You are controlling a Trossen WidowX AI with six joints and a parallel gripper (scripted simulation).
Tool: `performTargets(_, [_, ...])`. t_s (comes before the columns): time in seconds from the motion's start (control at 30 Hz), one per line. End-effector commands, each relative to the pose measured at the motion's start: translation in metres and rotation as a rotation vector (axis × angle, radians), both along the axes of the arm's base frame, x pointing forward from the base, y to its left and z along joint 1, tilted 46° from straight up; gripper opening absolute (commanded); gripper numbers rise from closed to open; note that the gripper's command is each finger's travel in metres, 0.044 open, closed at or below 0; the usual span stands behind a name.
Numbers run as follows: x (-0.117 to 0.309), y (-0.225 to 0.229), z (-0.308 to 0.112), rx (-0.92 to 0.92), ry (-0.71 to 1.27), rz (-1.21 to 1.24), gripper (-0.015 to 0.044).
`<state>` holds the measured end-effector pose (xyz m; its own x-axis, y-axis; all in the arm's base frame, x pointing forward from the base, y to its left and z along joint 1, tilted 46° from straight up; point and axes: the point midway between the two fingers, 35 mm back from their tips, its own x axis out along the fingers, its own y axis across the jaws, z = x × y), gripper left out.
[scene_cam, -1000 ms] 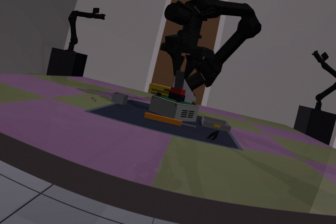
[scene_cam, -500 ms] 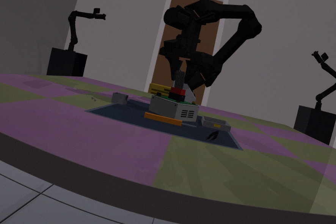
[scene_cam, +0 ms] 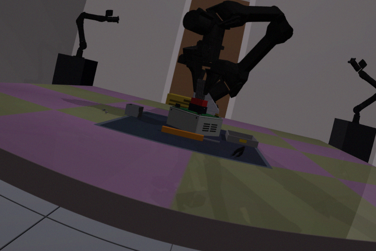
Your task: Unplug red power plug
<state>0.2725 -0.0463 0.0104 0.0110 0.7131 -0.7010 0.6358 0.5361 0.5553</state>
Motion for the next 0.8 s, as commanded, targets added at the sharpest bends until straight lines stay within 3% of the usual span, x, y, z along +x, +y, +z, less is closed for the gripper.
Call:
performTargets(0.0, [0.000, 0.001, 0.000, 0.003, 0.000, -0.004, 0.0000])
performTargets(0.77, [0.003, -0.009, 0.014, -0.037, 0.024, 0.019, 0.0000])
